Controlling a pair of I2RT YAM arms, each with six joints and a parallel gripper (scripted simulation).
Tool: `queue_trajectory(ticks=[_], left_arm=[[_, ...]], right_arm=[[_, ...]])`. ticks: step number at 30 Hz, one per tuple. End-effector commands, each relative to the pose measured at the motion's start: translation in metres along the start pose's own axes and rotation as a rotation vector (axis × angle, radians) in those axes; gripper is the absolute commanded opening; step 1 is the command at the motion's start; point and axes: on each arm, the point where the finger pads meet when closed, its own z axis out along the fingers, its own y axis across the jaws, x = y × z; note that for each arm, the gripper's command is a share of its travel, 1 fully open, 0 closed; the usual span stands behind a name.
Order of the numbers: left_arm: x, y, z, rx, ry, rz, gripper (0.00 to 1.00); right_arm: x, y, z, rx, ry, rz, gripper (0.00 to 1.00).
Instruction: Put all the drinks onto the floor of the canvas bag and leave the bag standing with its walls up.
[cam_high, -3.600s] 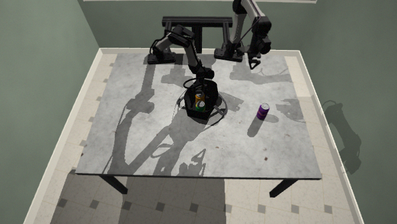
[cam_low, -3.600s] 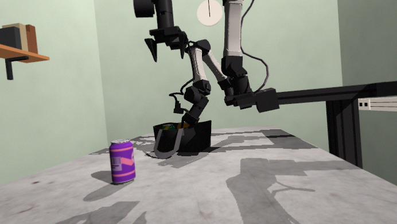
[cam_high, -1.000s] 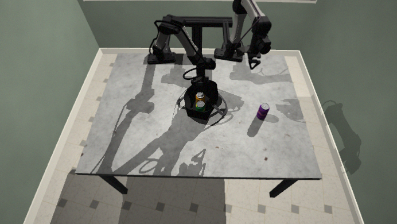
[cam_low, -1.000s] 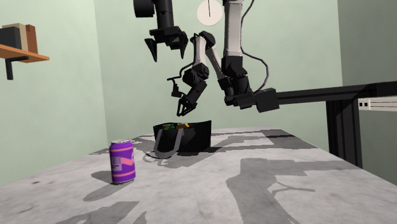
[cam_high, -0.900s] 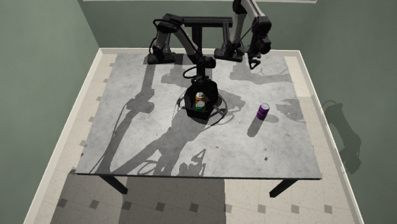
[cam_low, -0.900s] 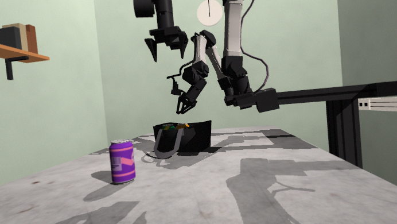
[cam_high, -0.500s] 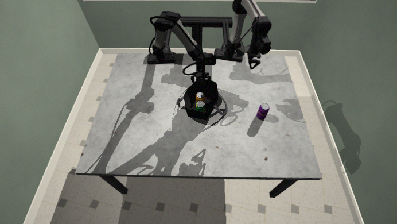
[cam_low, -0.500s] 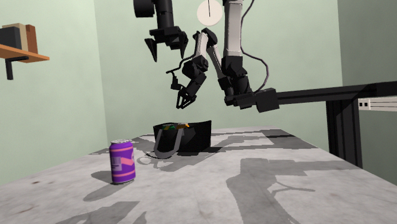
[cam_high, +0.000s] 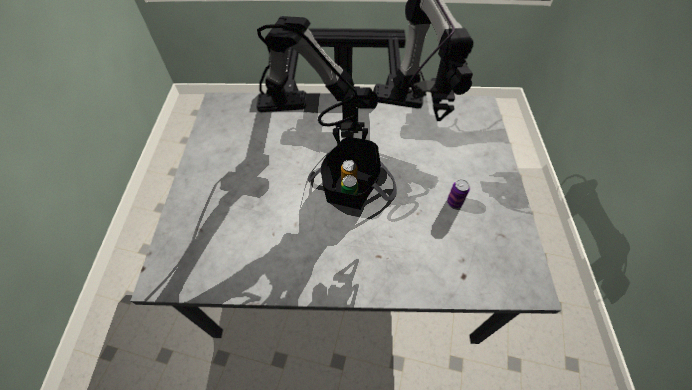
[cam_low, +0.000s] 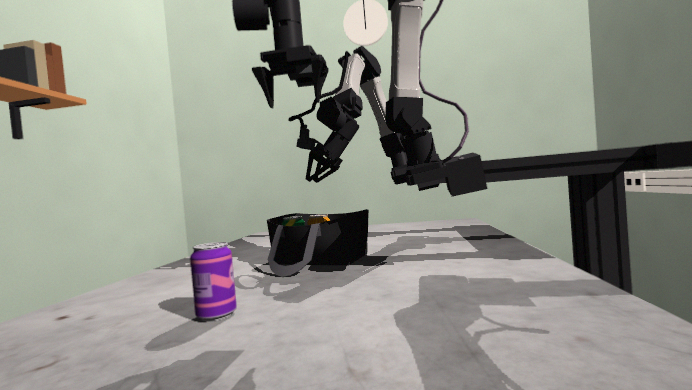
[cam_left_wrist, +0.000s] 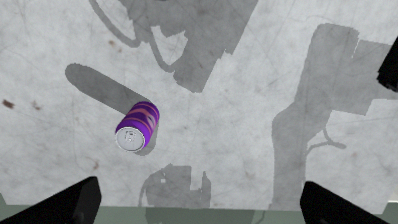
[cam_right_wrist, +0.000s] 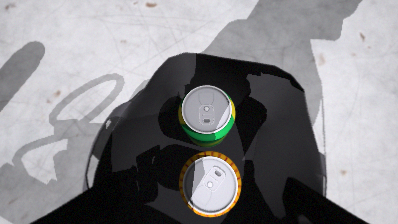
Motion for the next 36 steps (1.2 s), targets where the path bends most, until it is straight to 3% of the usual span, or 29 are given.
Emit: queue_trajectory(ticks=[1, 3, 4, 27, 36], left_arm=[[0.000, 0.003, -0.005, -0.023, -0.002, -0.006, 1.00], [0.000, 0.003, -0.005, -0.023, -0.002, -0.006, 1.00], [0.000, 0.003, -0.005, -0.023, -0.002, -0.006, 1.00], [0.000, 0.003, -0.005, -0.023, -0.002, -0.006, 1.00], [0.000, 0.003, -0.005, -0.023, -0.002, -0.006, 1.00]], right_arm=[[-0.002, 0.002, 0.004, 0.000, -0.014, 0.022, 0.86], [-0.009, 0.009, -0.003, -0.023, -0.026, 0.040, 0.86], [-0.009, -0.005, -0.004, -0.028, -0.014, 0.028, 0.86], [-0.007, -0.067, -0.008, -0.034, -0.019, 0.017, 0.86], [-0.007, -0.073, -0.009, -0.033, -0.020, 0.019, 0.86]])
